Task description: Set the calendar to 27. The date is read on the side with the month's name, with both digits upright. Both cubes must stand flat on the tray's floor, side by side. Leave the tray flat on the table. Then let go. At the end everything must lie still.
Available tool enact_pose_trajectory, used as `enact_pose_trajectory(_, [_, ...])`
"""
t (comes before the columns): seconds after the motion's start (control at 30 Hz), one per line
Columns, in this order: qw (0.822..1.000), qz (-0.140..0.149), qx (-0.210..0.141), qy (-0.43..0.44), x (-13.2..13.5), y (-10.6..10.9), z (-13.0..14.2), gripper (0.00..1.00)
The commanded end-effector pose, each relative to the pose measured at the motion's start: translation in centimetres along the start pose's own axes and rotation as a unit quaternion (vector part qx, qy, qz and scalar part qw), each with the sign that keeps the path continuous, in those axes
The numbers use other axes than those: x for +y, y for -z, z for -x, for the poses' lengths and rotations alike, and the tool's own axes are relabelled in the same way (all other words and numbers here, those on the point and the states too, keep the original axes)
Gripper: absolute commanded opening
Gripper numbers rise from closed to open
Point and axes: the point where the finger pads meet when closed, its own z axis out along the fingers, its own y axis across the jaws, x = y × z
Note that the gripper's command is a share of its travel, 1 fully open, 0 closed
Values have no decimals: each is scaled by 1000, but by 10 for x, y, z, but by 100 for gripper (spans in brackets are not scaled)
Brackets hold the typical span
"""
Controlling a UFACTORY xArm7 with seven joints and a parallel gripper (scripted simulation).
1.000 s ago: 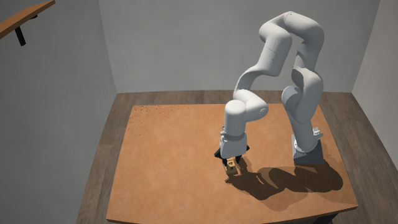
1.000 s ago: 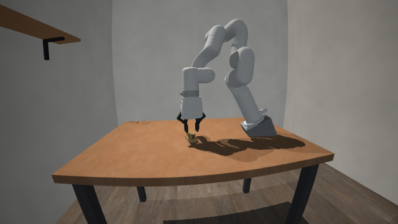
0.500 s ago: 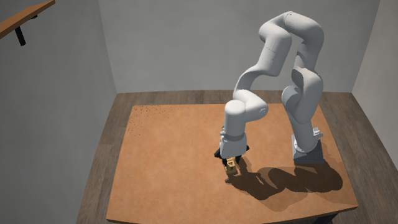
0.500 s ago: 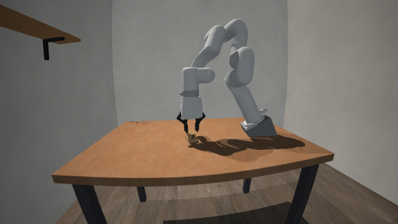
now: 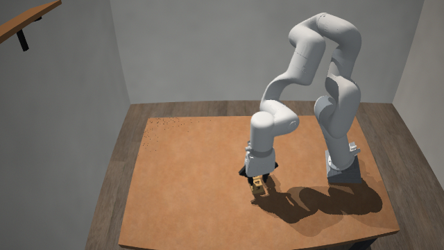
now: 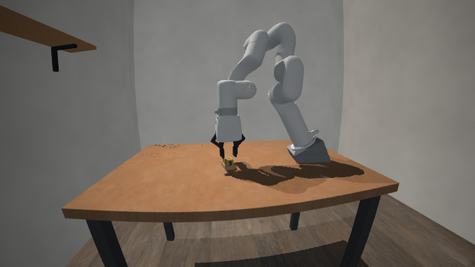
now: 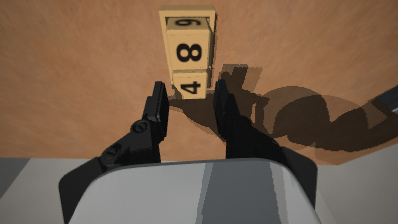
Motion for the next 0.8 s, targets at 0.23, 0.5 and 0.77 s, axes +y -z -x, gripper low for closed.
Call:
enact_pose_trajectory(0.23, [1000,-2,0,0,-1,1,0,49])
enact_pose_trajectory(0.5, [1000,-2,0,0,-1,-1,0,49])
enact_pose_trajectory(0.77, [1000,-2,0,0,-1,-8,0,49])
